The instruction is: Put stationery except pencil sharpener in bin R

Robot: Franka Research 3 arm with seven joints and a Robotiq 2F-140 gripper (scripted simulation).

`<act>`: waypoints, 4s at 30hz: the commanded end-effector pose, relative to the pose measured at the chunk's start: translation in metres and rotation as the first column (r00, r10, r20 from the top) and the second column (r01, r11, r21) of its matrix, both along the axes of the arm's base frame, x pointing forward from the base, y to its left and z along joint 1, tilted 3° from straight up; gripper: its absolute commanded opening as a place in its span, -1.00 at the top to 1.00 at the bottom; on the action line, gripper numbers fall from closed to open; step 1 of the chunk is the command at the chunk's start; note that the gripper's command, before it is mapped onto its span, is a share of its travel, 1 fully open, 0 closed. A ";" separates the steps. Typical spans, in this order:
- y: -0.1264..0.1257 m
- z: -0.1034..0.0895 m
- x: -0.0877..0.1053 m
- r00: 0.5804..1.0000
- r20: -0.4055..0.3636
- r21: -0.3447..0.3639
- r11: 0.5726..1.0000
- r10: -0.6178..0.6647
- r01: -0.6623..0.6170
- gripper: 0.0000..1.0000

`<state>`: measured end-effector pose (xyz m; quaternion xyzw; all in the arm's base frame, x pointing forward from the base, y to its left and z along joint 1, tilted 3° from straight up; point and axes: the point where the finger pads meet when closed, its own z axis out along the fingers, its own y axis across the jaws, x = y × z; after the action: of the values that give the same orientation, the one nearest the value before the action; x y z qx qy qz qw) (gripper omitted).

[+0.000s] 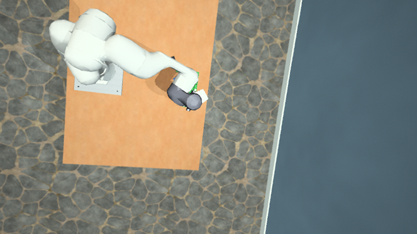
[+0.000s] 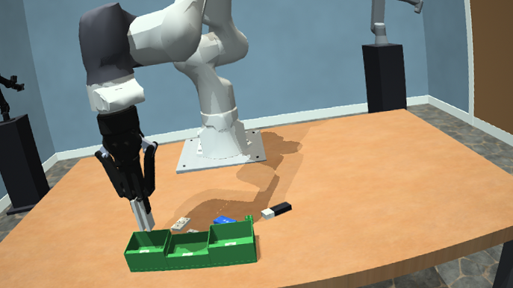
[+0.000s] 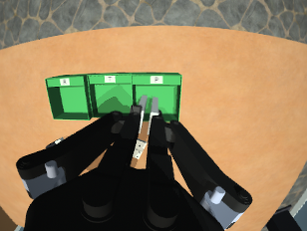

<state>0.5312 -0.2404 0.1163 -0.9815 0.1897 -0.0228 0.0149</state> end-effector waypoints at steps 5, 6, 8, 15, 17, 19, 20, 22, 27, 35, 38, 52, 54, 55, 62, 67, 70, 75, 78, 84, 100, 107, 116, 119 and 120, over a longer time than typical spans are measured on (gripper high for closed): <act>0.032 0.001 0.007 1.000 -0.005 0.001 1.000 -0.014 0.014 0.89; 0.037 0.001 0.008 1.000 -0.005 0.001 1.000 -0.014 0.014 0.89; 0.047 0.001 0.011 1.000 -0.005 0.001 1.000 -0.014 0.014 0.89; 0.071 0.002 0.017 1.000 -0.005 0.001 1.000 -0.014 0.014 0.89; 0.079 0.002 0.019 1.000 -0.005 0.001 1.000 -0.014 0.014 0.89; 0.079 0.002 0.019 1.000 -0.005 0.001 1.000 -0.014 0.014 0.89; 0.079 0.002 0.019 1.000 -0.005 0.001 1.000 -0.014 0.014 0.89; 0.079 0.002 0.019 1.000 -0.005 0.001 1.000 -0.014 0.014 0.89; 0.079 0.002 0.019 1.000 -0.005 0.001 1.000 -0.014 0.014 0.89; 0.080 -0.014 0.020 1.000 -0.005 0.001 1.000 -0.014 0.014 0.89; 0.080 -0.022 0.020 1.000 -0.005 0.001 1.000 -0.014 0.014 0.89; 0.080 -0.054 0.021 1.000 -0.005 0.001 1.000 -0.014 0.014 0.89; 0.080 -0.057 0.022 1.000 -0.005 0.001 1.000 -0.014 0.014 0.89; 0.080 -0.057 0.022 1.000 -0.005 0.001 1.000 -0.014 0.014 0.89; 0.080 -0.057 0.022 1.000 -0.005 0.001 1.000 -0.014 0.014 0.89; 0.080 -0.057 0.022 1.000 -0.005 0.001 1.000 -0.014 0.014 0.89; 0.080 -0.057 0.022 1.000 -0.005 0.001 1.000 -0.014 0.014 0.89; 0.080 -0.057 0.022 1.000 -0.005 0.001 1.000 -0.014 0.014 0.89; 0.080 -0.057 0.022 1.000 -0.005 0.001 1.000 -0.014 0.014 0.89; 0.080 -0.057 0.022 1.000 -0.005 0.001 1.000 -0.014 0.014 0.89; 0.080 -0.057 0.022 1.000 -0.005 0.001 1.000 -0.014 0.014 0.89; 0.080 -0.056 0.021 1.000 -0.005 0.001 1.000 -0.014 0.014 0.89; 0.080 -0.046 0.021 1.000 -0.005 0.001 1.000 -0.014 0.014 0.89; 0.080 -0.042 0.021 1.000 -0.005 0.001 1.000 -0.014 0.014 0.89; 0.080 -0.041 0.021 1.000 -0.005 0.001 1.000 -0.014 0.014 0.89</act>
<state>0.5536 -0.1601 0.0719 -0.9808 0.1930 -0.0230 0.0151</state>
